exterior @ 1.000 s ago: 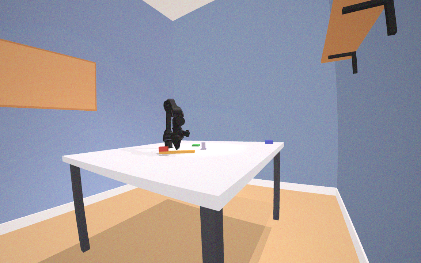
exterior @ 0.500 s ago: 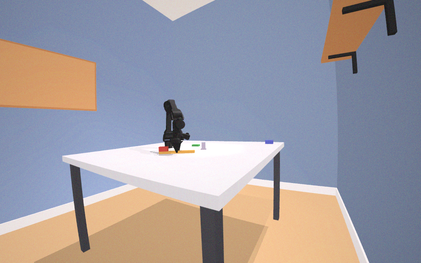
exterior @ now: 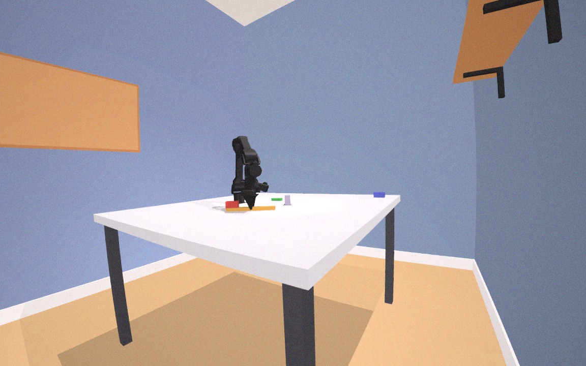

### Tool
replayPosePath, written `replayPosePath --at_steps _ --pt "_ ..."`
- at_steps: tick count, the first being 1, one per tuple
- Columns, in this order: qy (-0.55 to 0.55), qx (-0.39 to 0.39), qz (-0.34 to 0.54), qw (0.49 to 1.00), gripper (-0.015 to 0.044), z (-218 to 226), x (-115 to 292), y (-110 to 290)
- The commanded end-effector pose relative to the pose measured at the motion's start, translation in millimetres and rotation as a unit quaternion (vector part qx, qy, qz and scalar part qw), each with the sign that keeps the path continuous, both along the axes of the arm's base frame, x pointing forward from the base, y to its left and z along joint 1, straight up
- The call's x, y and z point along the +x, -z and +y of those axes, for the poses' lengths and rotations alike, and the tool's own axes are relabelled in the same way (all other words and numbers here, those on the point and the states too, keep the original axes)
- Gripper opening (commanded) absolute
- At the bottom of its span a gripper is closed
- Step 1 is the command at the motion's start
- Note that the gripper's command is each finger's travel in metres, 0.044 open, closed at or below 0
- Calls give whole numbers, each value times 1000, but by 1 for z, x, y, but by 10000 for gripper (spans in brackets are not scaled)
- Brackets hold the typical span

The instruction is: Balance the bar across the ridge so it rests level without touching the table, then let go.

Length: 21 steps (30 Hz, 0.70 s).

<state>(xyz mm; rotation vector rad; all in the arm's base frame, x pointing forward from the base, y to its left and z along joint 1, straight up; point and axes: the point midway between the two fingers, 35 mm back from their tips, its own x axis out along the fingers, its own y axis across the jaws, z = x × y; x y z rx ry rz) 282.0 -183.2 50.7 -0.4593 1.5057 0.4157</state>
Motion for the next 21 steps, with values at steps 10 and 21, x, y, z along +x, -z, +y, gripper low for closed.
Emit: replayPosePath --at_steps 10,21 --pt "0 0 0 1000 25 0 0 -4" --pt "-1 0 0 1000 0 -2 3 -32"
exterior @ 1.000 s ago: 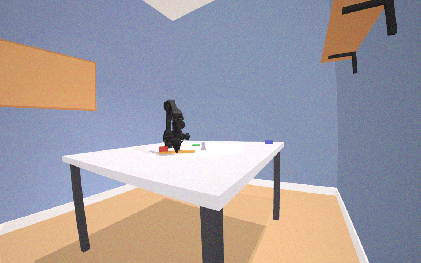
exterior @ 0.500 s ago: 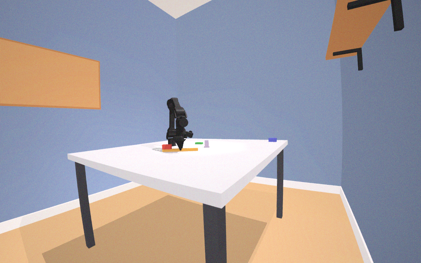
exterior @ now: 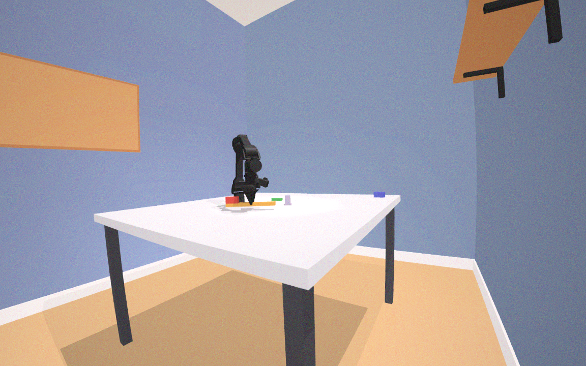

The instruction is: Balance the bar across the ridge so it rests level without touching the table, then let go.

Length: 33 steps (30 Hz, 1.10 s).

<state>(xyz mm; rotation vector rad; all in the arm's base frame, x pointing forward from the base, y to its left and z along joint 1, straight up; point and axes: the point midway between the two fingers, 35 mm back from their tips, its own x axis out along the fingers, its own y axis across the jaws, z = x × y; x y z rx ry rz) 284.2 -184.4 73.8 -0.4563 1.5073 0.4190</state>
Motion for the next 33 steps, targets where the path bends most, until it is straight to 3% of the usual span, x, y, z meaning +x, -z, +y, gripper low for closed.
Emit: replayPosePath --at_steps 1,33 --pt "-1 -1 -2 1000 0 -1 1 -11" --pt "-31 -1 -2 1000 0 10 1 -83"
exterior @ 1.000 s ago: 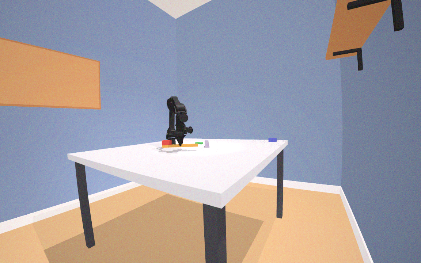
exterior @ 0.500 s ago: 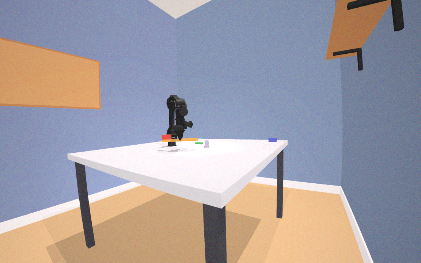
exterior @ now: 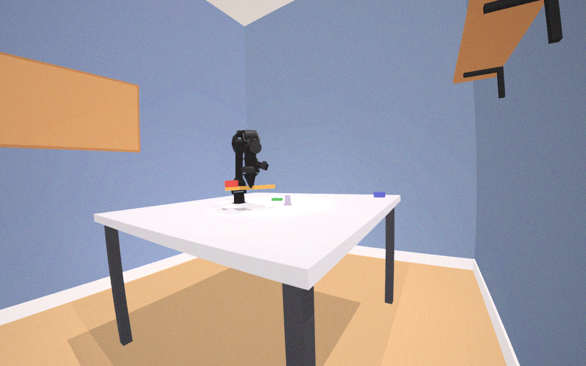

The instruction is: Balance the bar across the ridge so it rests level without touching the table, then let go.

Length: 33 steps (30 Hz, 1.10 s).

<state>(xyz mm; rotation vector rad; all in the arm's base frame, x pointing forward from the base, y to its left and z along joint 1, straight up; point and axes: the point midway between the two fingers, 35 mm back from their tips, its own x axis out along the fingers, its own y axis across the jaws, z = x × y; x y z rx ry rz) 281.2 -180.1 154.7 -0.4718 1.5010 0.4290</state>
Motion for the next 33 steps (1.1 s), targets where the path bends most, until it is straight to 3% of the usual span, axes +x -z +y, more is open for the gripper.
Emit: replayPosePath --at_steps 1,33 --pt "-34 0 1 999 0 8 7 -2" --pt "-378 -6 2 926 0 112 64 -4"
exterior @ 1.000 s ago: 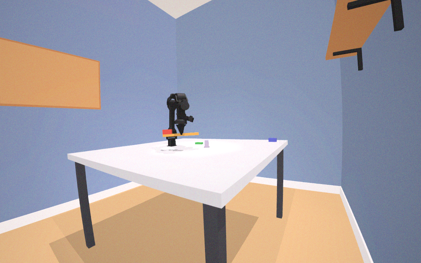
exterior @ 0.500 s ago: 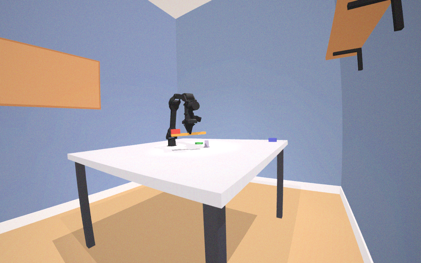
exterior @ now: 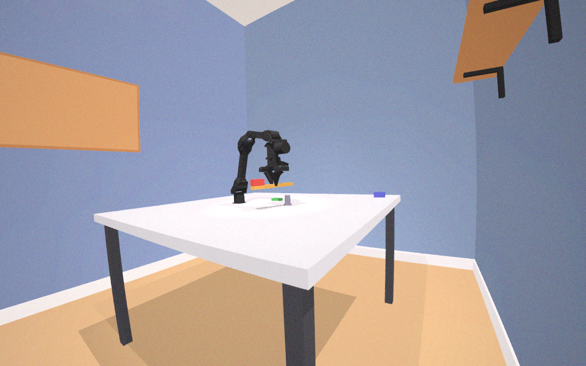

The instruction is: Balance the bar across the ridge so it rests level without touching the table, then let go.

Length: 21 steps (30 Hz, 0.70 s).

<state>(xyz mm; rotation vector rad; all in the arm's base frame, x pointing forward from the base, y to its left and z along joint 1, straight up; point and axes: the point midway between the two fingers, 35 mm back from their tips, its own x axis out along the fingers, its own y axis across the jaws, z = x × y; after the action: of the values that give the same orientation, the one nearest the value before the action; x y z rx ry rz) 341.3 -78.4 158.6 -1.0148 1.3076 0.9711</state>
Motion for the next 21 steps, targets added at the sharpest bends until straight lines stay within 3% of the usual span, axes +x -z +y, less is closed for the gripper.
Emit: replayPosePath --at_steps 1,21 --pt "-44 -1 0 999 0 14 4 -1" --pt "-253 -4 0 967 0 92 10 -1"
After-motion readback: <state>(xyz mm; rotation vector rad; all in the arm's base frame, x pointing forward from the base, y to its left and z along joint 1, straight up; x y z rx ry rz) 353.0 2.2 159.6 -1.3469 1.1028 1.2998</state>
